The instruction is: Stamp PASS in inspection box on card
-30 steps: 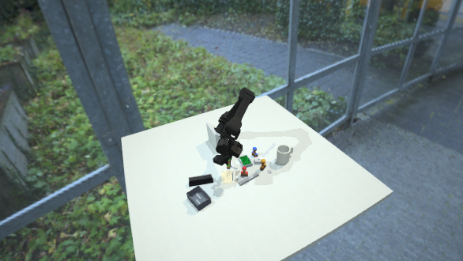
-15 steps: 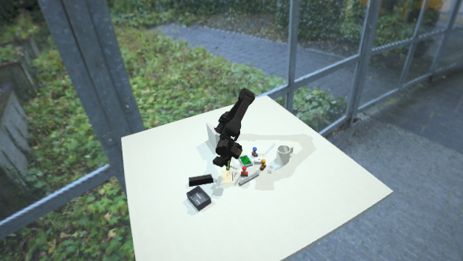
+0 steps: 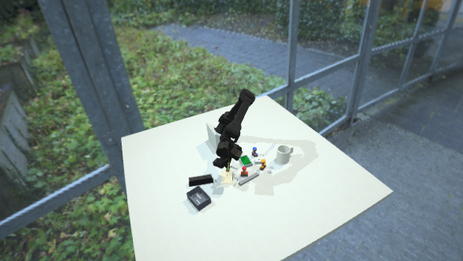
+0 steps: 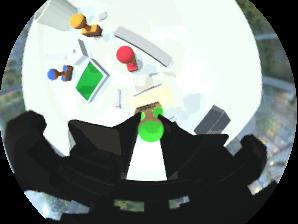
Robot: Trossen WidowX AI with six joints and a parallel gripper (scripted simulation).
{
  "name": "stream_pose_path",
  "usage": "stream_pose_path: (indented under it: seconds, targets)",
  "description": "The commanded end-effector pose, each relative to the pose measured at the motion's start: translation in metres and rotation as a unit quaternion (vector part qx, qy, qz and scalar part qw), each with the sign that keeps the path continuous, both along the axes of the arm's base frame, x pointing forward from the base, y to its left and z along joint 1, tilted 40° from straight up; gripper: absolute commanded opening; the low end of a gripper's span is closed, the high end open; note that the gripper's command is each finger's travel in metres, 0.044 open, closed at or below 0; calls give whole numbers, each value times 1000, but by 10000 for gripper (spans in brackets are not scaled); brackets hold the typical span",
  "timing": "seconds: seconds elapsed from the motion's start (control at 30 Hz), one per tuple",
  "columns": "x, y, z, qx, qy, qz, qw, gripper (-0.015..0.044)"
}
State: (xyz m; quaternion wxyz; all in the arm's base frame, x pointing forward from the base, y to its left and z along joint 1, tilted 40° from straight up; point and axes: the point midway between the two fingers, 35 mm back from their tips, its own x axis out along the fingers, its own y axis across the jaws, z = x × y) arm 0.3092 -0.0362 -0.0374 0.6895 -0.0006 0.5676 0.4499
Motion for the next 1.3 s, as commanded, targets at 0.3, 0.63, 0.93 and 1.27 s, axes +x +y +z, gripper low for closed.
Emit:
stream_pose_path:
  seconds: [0.3,0.63,0.93,1.27]
  targets:
    - [0,6,-6,3,-1,-4,1000,0]
    - [0,10,-12,3,-1,-4,1000,0]
    - [0,14,-16,4,-2,-5,1000,0]
    - [-1,18,-21,4,-2,-5,1000,0]
